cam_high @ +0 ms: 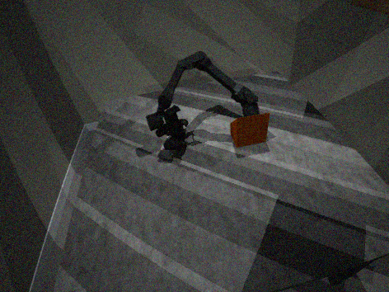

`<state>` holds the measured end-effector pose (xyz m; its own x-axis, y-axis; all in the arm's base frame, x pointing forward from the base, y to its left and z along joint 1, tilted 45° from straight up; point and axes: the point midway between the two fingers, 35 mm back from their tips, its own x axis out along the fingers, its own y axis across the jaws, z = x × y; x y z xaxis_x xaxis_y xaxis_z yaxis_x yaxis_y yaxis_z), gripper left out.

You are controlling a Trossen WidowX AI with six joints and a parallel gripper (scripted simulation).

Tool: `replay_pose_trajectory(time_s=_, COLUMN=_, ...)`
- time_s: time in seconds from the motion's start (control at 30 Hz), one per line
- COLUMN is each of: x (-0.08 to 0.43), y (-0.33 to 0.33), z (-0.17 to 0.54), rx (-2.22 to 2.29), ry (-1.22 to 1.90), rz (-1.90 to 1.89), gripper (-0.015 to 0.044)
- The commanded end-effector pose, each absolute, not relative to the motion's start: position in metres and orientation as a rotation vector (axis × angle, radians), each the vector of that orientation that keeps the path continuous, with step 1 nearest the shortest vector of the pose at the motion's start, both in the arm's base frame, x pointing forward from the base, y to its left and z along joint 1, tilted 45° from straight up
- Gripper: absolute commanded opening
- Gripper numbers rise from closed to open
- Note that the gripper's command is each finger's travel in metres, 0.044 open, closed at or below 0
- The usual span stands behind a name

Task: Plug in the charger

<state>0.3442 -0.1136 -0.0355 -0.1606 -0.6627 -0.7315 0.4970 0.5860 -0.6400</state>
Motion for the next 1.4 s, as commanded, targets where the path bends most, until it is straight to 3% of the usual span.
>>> replay_pose_trajectory(time_s=0.0, x=0.3559, y=-0.1203, z=-0.0321, rx=-0.136, ry=1.363, rz=-1.033, gripper=0.0000)
replay_pose_trajectory(time_s=1.37, x=0.3538, y=-0.1197, z=-0.0331, rx=-0.136, ry=1.363, rz=-1.033, gripper=0.0000)
